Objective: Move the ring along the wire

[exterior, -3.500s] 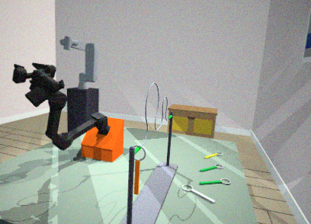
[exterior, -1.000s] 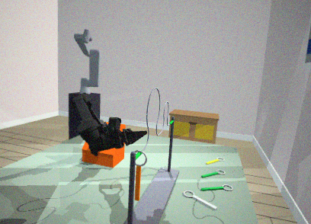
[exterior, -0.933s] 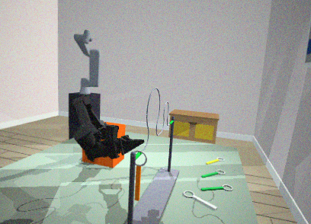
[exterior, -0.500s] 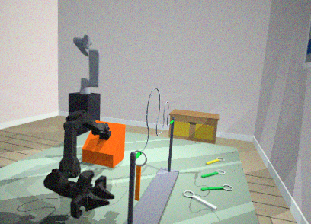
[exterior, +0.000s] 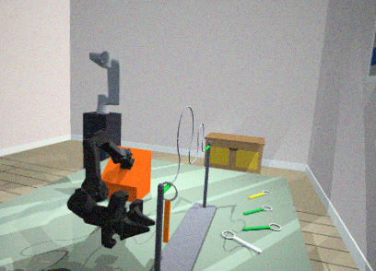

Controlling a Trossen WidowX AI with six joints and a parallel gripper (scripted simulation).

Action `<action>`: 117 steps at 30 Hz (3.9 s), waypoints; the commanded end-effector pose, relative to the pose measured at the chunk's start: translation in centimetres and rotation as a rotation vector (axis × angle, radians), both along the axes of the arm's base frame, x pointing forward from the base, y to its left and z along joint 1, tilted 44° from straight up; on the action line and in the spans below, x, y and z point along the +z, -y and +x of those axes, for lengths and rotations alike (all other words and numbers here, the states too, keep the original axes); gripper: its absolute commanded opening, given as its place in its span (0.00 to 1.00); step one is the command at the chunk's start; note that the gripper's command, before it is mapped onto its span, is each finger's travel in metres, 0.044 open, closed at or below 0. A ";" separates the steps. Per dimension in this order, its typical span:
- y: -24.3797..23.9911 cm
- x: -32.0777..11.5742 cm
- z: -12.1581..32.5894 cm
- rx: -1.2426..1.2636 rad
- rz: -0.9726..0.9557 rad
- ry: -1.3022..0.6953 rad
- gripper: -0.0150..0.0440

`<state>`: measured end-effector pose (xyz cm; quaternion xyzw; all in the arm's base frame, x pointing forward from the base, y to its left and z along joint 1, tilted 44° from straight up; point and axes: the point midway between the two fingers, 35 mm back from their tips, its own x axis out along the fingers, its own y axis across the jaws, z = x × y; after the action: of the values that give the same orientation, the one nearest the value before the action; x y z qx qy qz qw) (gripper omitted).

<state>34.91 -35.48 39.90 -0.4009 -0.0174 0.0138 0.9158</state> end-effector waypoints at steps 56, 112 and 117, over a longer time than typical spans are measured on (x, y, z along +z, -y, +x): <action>0.7 -0.3 7.2 -0.020 0.021 -0.002 0.53; -0.5 0.7 7.1 -0.012 0.020 -0.005 0.00; -0.5 0.7 7.1 -0.012 0.020 -0.005 0.00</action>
<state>42.01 -34.92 40.58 -0.3901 -0.0140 0.0114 0.9206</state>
